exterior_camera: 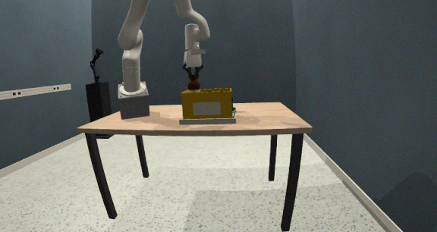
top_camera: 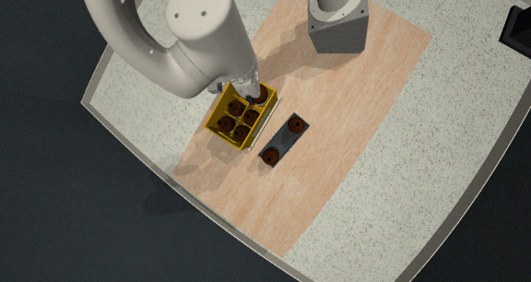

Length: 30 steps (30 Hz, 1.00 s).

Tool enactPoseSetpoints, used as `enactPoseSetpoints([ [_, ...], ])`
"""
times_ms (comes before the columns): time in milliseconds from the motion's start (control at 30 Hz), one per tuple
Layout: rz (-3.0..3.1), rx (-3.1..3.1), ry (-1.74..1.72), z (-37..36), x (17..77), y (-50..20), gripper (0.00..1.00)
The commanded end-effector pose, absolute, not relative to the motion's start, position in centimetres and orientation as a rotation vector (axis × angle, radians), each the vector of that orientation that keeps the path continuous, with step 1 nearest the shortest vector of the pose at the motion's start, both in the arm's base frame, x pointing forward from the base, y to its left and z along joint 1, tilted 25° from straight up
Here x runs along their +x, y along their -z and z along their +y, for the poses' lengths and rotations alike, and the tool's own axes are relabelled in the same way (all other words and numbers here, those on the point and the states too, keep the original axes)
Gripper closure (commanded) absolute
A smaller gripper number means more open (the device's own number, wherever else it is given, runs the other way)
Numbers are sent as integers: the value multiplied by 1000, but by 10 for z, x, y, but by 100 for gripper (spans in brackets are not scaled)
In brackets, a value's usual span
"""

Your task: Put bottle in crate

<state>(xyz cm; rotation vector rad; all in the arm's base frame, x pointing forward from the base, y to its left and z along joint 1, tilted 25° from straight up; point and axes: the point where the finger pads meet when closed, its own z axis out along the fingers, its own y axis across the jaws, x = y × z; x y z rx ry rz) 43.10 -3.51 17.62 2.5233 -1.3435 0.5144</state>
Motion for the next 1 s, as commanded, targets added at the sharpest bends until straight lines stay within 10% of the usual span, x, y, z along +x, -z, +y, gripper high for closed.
enactPoseSetpoints([
  [0,-1344,2524,-517,-36,432,-174,100],
  [967,-1344,2524,-517,-37,433,-172,100],
])
